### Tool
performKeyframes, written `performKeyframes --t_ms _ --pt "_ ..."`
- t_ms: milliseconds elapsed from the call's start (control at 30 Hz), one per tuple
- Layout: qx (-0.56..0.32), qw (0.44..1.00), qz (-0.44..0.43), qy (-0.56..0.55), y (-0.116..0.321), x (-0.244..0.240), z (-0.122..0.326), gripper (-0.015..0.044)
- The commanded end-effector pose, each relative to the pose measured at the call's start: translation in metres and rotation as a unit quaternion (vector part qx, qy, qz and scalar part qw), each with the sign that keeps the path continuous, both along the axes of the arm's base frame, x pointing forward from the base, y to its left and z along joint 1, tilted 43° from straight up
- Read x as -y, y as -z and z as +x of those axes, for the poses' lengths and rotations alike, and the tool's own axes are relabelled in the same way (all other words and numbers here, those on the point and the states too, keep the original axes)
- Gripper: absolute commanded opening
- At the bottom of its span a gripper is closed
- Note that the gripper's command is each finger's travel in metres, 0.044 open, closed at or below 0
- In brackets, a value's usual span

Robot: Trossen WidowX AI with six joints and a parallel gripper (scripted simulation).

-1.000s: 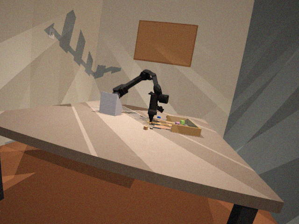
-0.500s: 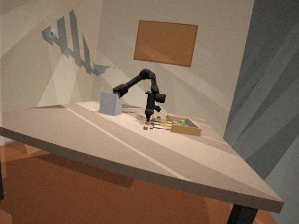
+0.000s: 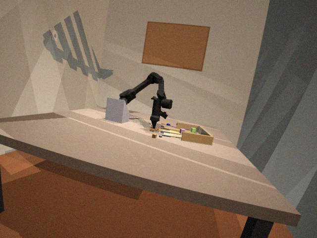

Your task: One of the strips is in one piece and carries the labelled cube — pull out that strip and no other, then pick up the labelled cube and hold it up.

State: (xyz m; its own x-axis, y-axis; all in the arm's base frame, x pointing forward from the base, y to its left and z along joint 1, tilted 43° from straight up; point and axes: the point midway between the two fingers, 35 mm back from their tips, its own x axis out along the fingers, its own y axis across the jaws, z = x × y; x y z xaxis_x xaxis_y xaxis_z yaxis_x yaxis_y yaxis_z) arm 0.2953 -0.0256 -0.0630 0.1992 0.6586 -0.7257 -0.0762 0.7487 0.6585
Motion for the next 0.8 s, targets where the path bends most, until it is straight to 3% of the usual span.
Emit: performKeyframes --t_ms 0,767 --pt "-0.011 1.000 0.000 -0.005 0.005 -0.004 -0.014 0.0000" --pt "-0.012 1.000 0.000 -0.005 0.012 -0.006 -0.048 0.0000"
